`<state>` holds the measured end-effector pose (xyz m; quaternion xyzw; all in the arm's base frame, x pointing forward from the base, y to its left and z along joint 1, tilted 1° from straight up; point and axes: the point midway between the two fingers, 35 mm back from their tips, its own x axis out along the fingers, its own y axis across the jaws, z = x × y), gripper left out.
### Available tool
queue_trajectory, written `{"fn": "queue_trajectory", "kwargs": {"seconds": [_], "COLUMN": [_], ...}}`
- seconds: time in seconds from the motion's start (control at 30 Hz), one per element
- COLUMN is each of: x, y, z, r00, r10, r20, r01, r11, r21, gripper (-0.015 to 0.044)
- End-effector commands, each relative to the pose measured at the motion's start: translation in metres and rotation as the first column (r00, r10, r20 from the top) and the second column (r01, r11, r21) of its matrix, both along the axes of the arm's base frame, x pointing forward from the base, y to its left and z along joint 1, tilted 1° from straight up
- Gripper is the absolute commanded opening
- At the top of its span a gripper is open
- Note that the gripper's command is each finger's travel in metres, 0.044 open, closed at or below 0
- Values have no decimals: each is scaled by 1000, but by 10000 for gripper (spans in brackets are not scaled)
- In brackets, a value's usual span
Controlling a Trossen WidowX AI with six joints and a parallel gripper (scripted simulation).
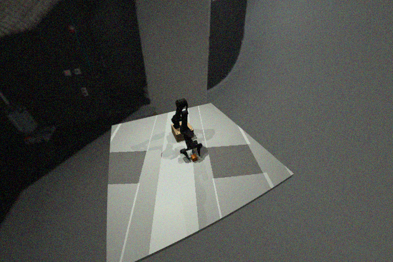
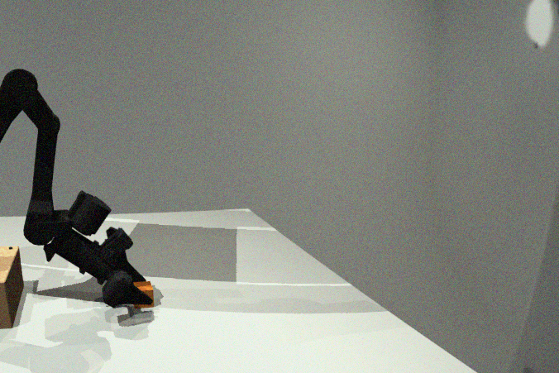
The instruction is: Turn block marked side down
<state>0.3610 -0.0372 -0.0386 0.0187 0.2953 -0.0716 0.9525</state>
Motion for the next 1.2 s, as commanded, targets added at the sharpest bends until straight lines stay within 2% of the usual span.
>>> {"fn": "queue_trajectory", "kwargs": {"seconds": [0.0, 0.07, 0.13, 0.3, 0.43, 1.0, 1.17], "x": [8, 2, 4, -10, -24, -23, -8], "y": [0, 1, 1, 2, 3, 3, 2], "z": [29, 41, 60, 74, 76, 76, 80], "r00": [983, 969, 969, 946, 919, 917, 854], "r10": [3, 6, 8, 8, 9, 10, 19], "r20": [-182, -249, -248, -325, -393, -398, -519], "r01": [3, 4, 3, 10, 17, 17, 26], "r11": [1000, 999, 999, 998, 998, 998, 996], "r21": [31, 40, 44, 56, 64, 64, 80], "gripper": [440, 440, 440, 440, 440, 440, 440]}}
